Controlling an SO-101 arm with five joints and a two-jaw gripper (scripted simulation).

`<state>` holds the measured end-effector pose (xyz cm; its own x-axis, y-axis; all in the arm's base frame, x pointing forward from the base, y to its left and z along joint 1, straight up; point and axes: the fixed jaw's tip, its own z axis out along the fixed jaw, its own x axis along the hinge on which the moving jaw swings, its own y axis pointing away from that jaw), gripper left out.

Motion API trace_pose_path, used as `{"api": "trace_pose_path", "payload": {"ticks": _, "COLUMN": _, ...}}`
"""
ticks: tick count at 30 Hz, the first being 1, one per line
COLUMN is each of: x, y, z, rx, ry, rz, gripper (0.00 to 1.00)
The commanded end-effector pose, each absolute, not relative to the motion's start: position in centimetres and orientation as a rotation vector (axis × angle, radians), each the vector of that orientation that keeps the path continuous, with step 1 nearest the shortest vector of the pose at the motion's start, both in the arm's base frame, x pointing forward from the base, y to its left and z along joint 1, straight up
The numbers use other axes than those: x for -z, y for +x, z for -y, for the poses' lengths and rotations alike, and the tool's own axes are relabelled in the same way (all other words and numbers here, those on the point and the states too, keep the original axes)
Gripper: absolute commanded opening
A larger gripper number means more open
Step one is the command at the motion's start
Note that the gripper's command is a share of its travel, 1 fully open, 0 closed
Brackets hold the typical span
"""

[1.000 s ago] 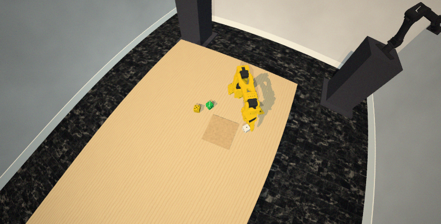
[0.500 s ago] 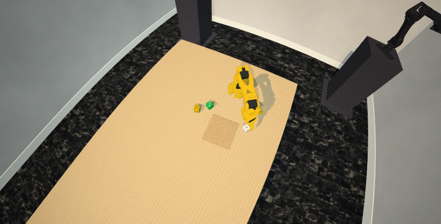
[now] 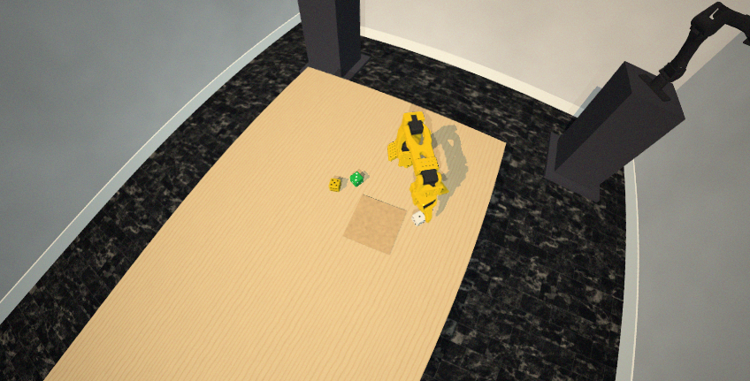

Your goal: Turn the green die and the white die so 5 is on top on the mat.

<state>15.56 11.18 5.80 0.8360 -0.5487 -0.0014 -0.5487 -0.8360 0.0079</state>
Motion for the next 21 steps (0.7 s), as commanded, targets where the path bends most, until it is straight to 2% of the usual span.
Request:
{"api": "trace_pose_path", "payload": {"ticks": 1, "x": -6.2, "y": 15.8, "z": -11.6, "rx": -0.027, "ry": 3.039, "rz": 0.881, "gripper": 0.35}}
{"api": "trace_pose_path", "payload": {"ticks": 21, "x": -3.3, "y": 16.0, "z": -11.7, "rx": -0.027, "ry": 3.039, "rz": 0.881, "gripper": 0.35}}
